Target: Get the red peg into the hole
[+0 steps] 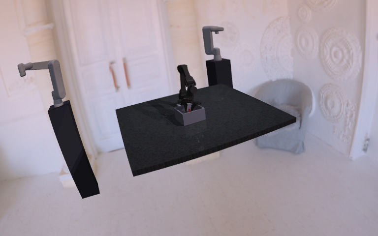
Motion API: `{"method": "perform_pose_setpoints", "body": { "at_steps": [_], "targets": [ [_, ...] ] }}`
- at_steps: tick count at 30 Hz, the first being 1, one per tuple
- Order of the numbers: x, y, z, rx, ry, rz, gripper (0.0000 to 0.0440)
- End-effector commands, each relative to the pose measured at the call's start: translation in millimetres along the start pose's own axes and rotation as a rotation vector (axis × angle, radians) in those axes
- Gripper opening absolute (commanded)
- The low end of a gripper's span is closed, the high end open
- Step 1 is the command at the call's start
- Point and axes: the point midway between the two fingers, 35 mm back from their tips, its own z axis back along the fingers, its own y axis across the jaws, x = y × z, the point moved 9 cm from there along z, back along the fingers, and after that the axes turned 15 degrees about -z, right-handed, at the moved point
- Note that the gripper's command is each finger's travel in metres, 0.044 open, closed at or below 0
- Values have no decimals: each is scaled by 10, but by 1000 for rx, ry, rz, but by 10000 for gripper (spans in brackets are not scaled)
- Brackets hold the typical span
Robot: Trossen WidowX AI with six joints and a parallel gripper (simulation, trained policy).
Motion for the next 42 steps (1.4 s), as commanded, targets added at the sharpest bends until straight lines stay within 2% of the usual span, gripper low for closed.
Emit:
{"method": "perform_pose_setpoints", "body": {
  "at_steps": [1,9,23,42],
  "targets": [
    [74,55,21,15,15,8,237],
    [262,253,127,63,68,18,440],
    [541,675,489,212,113,33,440],
    [580,738,572,242,98,32,440]
  ]
}}
